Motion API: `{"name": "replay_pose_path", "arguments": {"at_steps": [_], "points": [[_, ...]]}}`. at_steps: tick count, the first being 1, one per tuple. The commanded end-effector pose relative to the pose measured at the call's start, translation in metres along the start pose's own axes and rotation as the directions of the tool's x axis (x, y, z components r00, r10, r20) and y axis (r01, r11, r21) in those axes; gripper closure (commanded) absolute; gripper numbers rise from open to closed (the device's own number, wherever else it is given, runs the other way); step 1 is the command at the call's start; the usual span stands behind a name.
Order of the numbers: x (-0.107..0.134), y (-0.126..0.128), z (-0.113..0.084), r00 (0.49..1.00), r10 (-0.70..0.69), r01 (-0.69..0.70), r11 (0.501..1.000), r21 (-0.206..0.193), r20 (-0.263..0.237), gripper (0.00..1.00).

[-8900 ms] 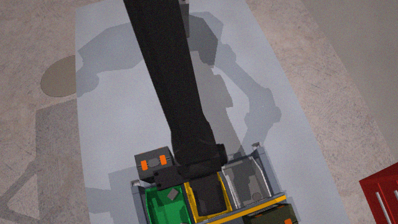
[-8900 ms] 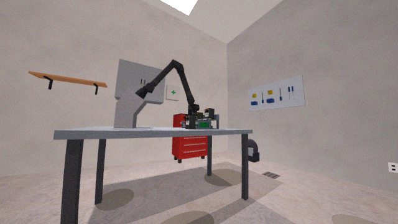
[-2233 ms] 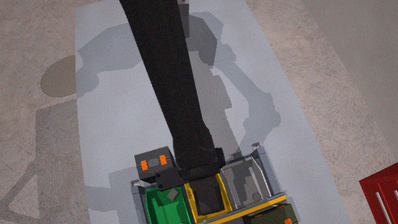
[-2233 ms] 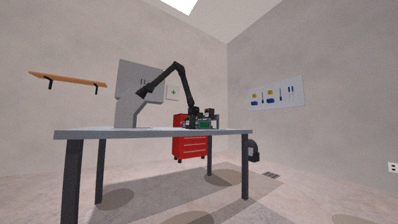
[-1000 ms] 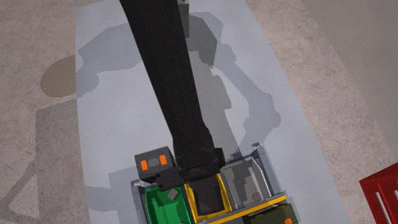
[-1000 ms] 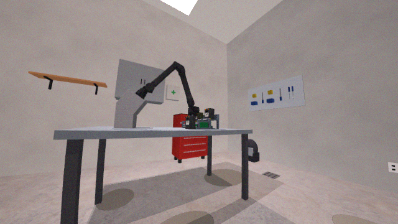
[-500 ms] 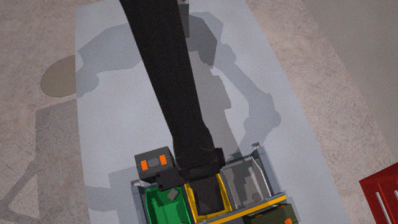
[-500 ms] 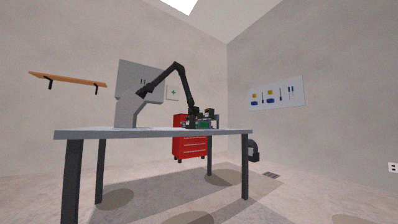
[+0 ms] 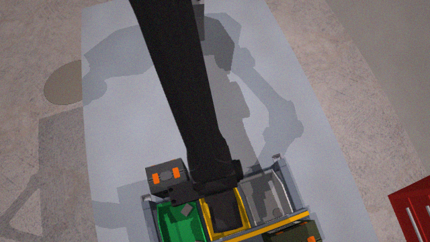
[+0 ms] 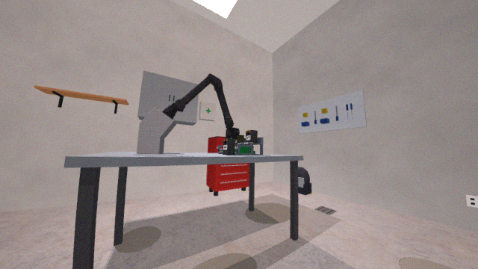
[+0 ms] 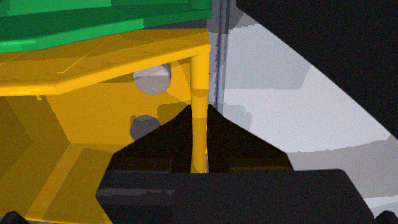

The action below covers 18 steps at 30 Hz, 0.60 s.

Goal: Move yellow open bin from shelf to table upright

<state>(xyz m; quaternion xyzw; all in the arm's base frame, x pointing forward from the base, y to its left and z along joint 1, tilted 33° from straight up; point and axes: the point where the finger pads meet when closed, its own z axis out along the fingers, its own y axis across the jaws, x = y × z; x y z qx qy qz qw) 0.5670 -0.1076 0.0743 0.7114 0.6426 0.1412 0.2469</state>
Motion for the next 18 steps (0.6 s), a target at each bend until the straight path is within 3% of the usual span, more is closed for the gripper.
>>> {"name": "replay_pose_path", "arguments": {"at_steps": [1,10,18], "points": [[-0.005,0.006,0.006,1.0,-0.007,0.007,1.0,-0.005,0.004,1.0],[-0.005,0.004,0.005,1.0,-0.007,0.007,1.0,-0.001,0.004,1.0],[-0.006,0.009,-0.012,1.0,-0.007,0.007,1.0,-0.018,0.005,1.0]]}}
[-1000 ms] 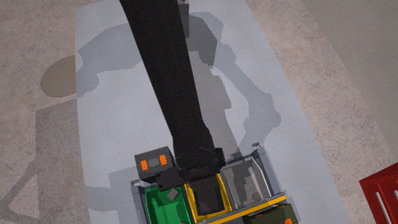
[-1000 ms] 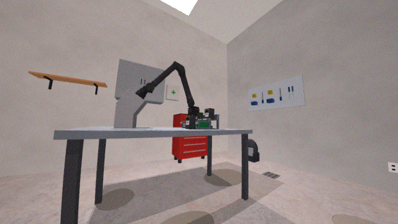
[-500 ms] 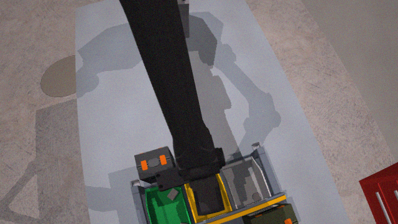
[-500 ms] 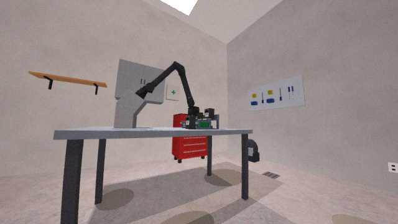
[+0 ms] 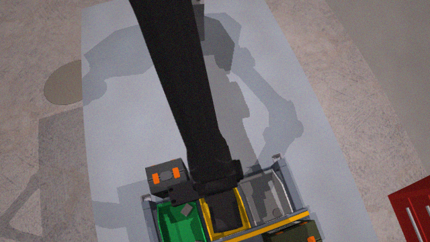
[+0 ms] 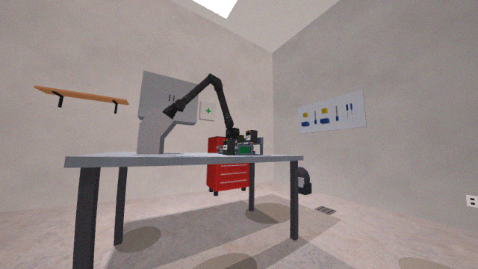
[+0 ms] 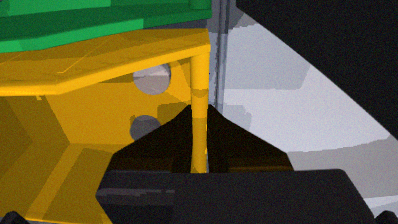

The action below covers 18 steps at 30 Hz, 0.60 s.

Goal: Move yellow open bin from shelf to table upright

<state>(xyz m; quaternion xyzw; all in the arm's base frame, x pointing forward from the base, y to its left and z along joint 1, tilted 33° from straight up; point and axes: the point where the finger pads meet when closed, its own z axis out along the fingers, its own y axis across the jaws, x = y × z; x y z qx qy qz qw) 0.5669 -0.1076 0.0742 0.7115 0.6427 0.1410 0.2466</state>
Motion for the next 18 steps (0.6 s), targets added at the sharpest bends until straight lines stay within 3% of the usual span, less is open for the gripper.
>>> {"name": "replay_pose_path", "arguments": {"at_steps": [1,18], "points": [[-0.0059,0.0101,-0.0143,1.0,-0.007,0.007,1.0,-0.022,0.005,1.0],[-0.0032,0.0102,-0.0212,1.0,-0.009,0.009,1.0,-0.025,0.003,1.0]]}}
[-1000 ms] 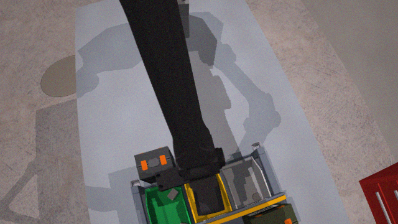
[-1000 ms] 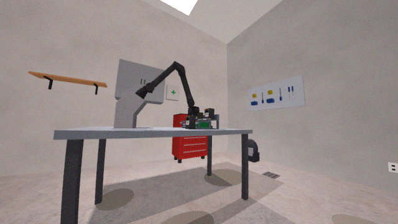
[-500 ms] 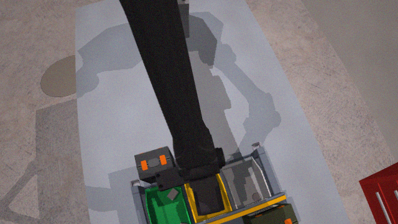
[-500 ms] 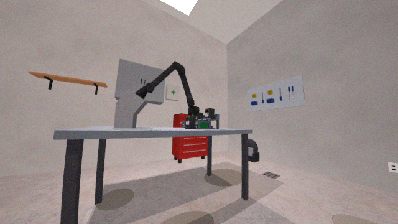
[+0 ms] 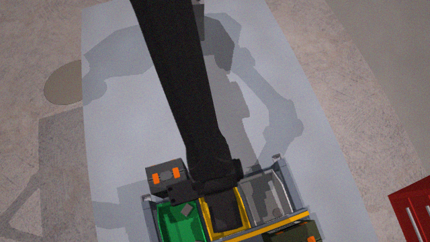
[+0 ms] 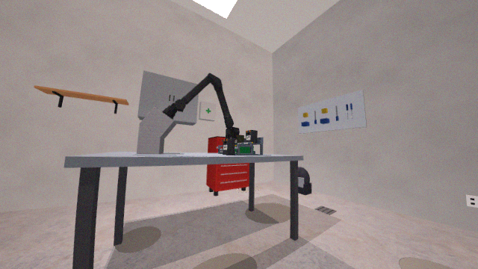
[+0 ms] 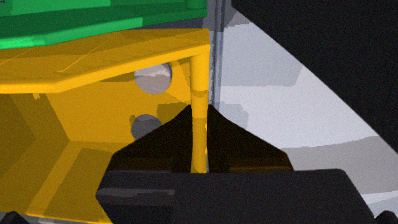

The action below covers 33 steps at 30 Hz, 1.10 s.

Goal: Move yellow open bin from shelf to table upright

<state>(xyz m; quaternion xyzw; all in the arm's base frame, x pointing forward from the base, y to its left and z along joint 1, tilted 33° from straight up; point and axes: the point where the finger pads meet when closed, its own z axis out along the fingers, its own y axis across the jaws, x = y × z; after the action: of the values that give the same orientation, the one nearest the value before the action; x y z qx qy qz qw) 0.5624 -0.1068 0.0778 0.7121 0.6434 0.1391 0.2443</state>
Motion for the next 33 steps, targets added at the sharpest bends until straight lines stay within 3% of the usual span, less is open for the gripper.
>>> {"name": "replay_pose_path", "arguments": {"at_steps": [1,33], "points": [[-0.0026,0.011,-0.0161,1.0,-0.009,0.009,1.0,-0.03,0.004,1.0],[-0.0012,0.0135,-0.0209,1.0,-0.009,0.009,0.999,-0.036,0.003,1.0]]}}
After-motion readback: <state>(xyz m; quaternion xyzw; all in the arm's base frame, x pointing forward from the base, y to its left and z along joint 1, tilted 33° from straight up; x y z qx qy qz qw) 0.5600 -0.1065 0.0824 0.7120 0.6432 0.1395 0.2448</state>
